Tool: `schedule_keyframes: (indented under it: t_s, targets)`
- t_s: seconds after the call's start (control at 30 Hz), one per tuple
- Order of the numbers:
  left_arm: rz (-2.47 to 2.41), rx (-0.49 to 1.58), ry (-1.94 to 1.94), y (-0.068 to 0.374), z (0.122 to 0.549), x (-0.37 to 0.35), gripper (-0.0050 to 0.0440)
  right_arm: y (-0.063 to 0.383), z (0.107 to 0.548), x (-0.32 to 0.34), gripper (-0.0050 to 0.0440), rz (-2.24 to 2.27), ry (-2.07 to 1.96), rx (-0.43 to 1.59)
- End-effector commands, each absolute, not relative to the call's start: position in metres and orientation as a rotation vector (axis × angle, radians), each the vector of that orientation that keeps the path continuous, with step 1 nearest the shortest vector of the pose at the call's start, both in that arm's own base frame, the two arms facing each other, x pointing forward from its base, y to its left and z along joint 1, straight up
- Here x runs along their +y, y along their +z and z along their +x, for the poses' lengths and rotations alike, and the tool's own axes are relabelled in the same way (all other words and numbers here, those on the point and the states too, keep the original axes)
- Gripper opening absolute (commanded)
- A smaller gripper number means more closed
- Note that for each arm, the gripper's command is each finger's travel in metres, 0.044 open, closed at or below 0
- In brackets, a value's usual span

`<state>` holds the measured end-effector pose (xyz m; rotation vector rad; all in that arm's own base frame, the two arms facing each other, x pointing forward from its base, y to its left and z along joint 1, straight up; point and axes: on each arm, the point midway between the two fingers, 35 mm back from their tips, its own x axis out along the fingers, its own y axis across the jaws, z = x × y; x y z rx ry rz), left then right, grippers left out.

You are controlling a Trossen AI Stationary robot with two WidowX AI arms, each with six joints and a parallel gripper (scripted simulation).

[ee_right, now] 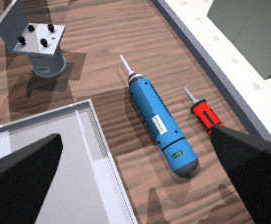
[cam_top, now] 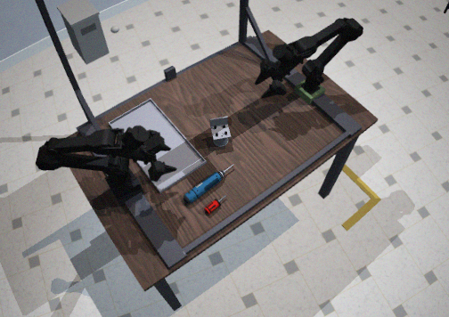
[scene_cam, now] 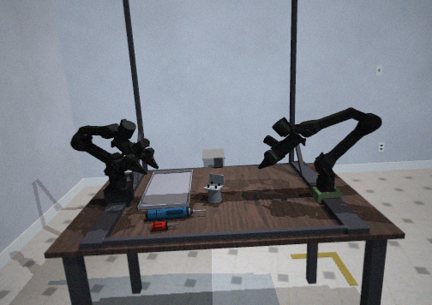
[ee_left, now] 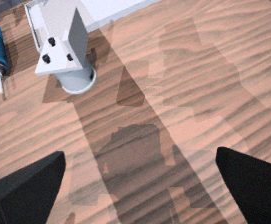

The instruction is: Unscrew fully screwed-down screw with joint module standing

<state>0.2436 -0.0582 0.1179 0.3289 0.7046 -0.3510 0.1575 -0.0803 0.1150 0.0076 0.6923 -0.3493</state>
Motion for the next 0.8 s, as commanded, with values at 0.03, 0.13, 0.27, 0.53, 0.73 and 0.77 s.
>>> schedule_keyframes:
  t_s: [0.03,0.13,0.27,0.53,0.73,0.77]
  targets:
    - [0.253,0.67,-0.294,0.113,0.271,-0.054,0.044,0.112,0.153,-0.092,0.044,0.098,-0.454,0.629]
    - [0.197,0.672,-0.237,0.104,0.287,-0.048,0.044,0.11,0.15,-0.098,0.044,0.142,-0.507,0.599]
    - [0.132,0.642,-0.175,0.105,0.312,-0.043,0.044,0.107,0.148,-0.1,0.044,0.166,-0.527,0.594]
    - [0.062,0.556,-0.109,0.11,0.342,-0.038,0.044,0.107,0.148,-0.101,0.044,0.168,-0.53,0.592]
    - [0.013,0.409,-0.073,0.132,0.369,-0.037,0.044,0.108,0.149,-0.1,0.044,0.163,-0.526,0.592]
    - [0.012,0.408,-0.072,0.131,0.369,-0.037,0.044,0.111,0.149,-0.1,0.044,0.161,-0.525,0.588]
